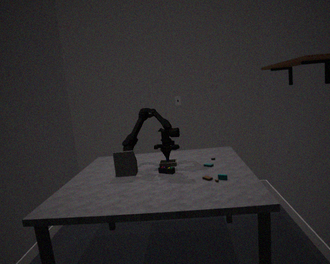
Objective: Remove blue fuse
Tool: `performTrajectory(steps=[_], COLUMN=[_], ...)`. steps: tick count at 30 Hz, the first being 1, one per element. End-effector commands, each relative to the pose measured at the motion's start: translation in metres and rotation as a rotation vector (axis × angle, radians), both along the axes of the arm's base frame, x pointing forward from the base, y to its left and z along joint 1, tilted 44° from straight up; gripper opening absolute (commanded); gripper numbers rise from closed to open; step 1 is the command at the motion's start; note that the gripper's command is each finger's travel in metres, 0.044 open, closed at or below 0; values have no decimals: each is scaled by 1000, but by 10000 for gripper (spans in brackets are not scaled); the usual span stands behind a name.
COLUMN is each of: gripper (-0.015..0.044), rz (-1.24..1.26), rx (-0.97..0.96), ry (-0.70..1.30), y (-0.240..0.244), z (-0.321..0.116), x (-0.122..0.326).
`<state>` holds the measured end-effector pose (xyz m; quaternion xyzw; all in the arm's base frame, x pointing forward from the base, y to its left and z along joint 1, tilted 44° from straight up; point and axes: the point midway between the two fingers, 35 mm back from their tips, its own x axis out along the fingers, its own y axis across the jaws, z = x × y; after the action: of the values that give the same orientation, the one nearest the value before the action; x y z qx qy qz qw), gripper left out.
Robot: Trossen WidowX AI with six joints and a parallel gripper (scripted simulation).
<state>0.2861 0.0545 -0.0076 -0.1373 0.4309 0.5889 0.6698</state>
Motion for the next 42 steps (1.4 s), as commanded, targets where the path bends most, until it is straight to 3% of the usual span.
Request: performTrajectory(steps=[1, 20, 42], gripper=[0, 0, 0], rz=[-3, 1, 1], rx=[-2, 32, 33], ry=[-3, -1, 0], y=[21, 115, 134], z=[21, 112, 94], x=[3, -23, -25])
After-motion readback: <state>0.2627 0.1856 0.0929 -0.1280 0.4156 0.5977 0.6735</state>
